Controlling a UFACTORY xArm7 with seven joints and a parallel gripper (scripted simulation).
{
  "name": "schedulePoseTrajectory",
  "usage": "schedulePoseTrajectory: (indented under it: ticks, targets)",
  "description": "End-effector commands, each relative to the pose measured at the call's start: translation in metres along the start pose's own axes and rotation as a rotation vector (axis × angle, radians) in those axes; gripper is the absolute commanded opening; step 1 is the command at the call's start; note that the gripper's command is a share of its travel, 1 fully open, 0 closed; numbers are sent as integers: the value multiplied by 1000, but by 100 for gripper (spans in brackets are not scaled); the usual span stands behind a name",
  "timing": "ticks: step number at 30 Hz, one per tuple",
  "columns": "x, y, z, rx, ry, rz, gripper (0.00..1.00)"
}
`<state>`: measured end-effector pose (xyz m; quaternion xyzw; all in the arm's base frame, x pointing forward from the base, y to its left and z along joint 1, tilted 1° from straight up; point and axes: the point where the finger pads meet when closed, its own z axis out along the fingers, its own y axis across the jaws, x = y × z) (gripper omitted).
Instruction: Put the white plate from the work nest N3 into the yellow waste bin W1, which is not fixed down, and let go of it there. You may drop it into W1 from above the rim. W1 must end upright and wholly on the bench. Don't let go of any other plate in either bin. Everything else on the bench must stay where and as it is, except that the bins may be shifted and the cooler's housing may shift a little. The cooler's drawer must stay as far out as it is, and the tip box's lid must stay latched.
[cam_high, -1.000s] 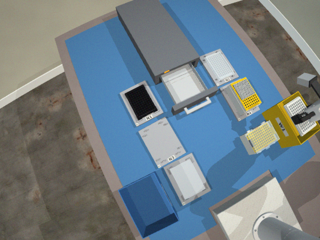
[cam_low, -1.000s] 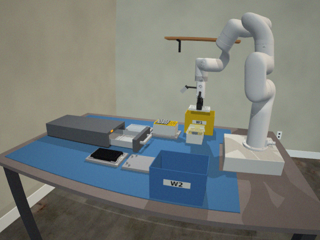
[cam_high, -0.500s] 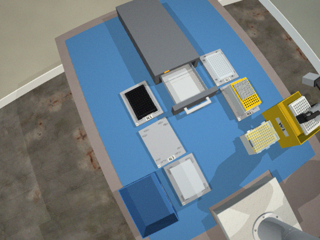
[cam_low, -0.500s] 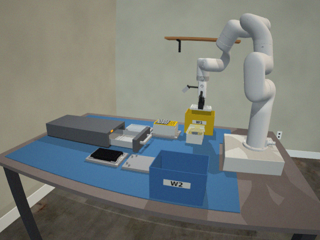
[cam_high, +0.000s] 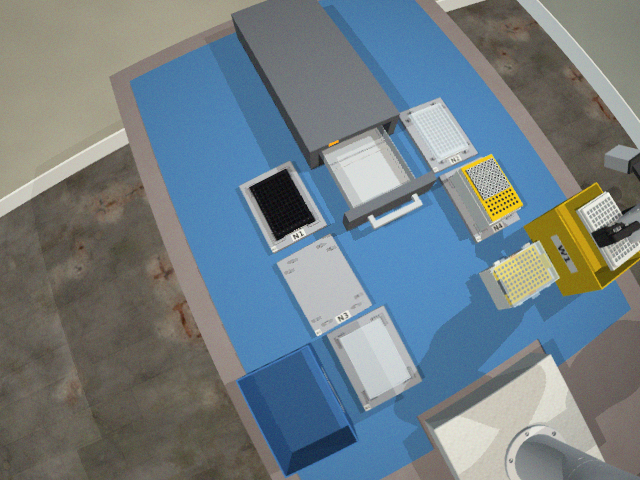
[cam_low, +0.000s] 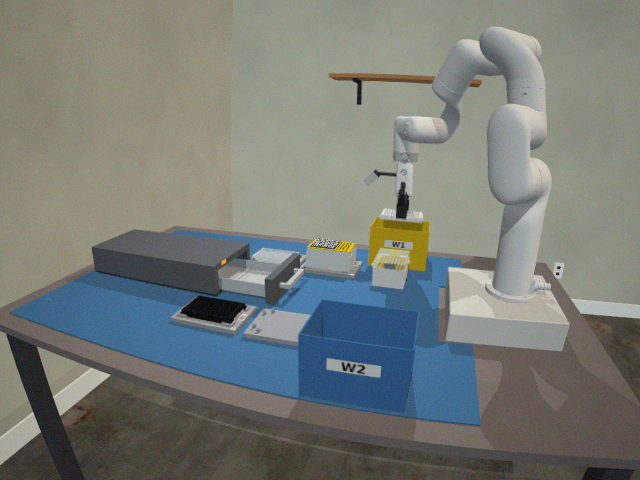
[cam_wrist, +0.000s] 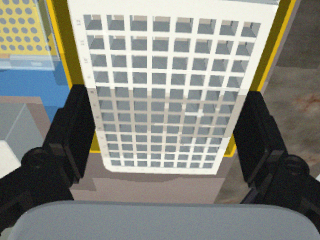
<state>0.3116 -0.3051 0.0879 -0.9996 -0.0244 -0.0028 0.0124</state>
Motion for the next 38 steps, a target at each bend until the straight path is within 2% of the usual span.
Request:
schedulePoseTrajectory:
  ticks: [1, 27, 38]
  targets:
    - [1, 1, -2, -3, 3, 0, 100]
    - [1, 1, -2, -3, 3, 0, 100]
    - [20, -43, -15, -3, 3, 0, 100]
